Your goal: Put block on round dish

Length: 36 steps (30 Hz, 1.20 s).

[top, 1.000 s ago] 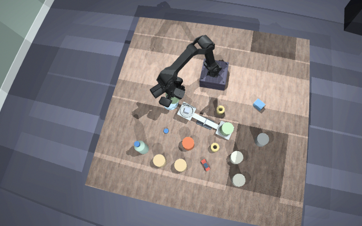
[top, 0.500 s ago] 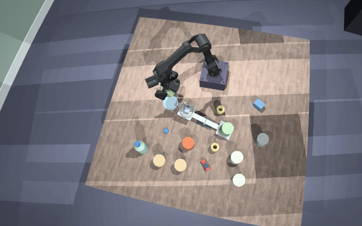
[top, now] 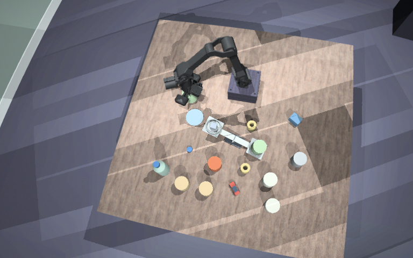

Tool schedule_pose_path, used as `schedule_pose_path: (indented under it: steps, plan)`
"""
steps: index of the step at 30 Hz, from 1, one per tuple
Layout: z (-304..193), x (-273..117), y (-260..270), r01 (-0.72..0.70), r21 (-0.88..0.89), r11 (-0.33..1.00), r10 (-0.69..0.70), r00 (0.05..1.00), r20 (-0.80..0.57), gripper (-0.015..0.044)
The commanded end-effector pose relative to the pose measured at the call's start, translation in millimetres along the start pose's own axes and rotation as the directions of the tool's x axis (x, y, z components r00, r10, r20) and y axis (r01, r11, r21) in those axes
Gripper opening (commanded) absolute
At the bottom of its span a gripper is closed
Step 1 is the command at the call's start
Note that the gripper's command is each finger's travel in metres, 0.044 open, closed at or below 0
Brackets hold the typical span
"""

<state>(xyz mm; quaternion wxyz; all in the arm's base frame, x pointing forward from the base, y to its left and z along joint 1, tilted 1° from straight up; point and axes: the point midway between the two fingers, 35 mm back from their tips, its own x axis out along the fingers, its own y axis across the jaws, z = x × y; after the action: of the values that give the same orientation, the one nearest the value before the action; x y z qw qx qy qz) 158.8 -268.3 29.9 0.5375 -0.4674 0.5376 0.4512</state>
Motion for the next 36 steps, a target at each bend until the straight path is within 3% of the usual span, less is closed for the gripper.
schedule_pose_path:
  steps: [1, 12, 30, 36]
  plan:
    - [-3.8, 4.4, 7.4, -0.005, -0.009, 1.0, 0.005, 1.0, 0.0, 0.0]
    - [-3.6, 43.2, 7.8, -0.005, -0.009, 1.0, 0.005, 1.0, 0.0, 0.0]
    - [-3.5, 64.3, 8.0, -0.005, -0.009, 1.0, 0.005, 1.0, 0.0, 0.0]
    - [-4.5, 57.6, 6.5, -0.001, -0.003, 1.0, 0.001, 1.0, -0.001, 0.0157]
